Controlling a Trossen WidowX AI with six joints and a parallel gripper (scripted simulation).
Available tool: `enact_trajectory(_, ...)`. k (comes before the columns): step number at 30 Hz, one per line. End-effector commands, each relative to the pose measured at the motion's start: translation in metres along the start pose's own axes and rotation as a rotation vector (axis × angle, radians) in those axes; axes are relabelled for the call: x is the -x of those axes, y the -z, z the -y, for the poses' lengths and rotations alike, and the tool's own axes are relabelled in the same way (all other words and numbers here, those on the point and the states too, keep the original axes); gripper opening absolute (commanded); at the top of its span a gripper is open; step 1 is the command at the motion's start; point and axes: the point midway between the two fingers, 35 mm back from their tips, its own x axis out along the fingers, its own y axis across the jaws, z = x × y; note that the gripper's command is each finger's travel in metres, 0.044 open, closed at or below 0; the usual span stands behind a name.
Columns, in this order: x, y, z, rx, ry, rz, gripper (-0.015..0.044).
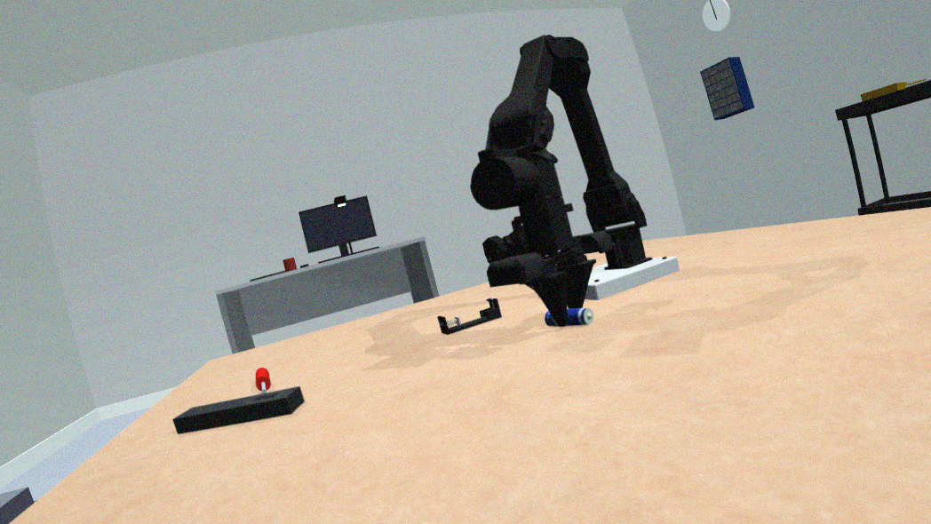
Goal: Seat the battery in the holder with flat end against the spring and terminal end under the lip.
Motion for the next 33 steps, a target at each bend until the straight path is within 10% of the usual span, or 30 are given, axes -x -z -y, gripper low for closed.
enact_trajectory(1,-0.001,0.001,0.0,-0.004,0.001,-0.004,0.0097)
enact_trajectory(33,0.058,-0.073,-0.013,0.395,-0.002,0.005,0.0066)
